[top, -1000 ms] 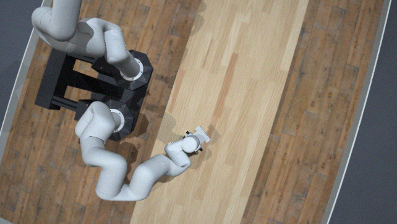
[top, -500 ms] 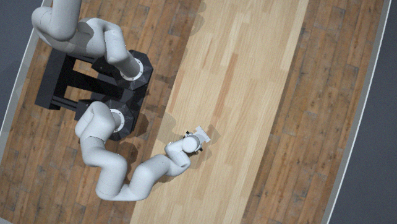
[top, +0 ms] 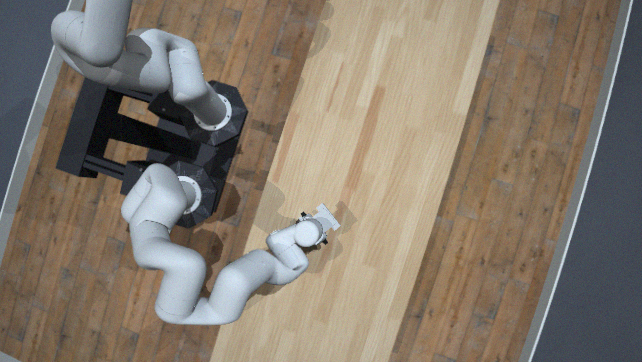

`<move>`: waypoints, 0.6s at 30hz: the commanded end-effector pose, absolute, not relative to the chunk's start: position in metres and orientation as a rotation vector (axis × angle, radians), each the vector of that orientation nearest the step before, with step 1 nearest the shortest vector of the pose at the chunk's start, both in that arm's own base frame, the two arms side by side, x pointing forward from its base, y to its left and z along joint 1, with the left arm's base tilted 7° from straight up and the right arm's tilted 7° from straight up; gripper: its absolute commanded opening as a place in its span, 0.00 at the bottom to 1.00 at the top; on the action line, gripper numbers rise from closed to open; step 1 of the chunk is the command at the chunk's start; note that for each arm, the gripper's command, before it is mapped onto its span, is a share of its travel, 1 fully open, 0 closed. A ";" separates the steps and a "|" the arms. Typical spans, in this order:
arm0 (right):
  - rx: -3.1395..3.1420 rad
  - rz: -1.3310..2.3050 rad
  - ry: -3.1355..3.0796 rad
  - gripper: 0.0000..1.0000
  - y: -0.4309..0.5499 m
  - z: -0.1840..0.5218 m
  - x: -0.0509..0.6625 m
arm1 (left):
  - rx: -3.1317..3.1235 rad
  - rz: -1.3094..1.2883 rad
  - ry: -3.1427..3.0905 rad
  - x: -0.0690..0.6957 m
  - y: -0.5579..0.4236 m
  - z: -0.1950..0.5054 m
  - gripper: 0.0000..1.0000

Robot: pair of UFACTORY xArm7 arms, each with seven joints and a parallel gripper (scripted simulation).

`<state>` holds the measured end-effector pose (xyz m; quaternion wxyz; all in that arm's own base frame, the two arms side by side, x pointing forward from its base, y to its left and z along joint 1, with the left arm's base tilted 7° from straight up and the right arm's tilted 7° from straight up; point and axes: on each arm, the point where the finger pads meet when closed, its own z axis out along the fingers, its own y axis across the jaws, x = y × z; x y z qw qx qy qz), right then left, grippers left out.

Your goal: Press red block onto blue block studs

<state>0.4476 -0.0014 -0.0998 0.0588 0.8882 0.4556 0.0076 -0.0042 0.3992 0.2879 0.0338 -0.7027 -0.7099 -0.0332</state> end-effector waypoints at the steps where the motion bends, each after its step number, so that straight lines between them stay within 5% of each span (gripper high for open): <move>1: 2.689 0.027 1.380 0.00 -0.001 -0.099 0.449 | -2.160 -0.105 -2.182 -0.004 0.400 0.289 1.00; 18: 2.689 0.027 1.380 0.00 -0.002 -0.104 0.449 | -2.160 -0.105 -2.182 -0.004 0.400 0.289 1.00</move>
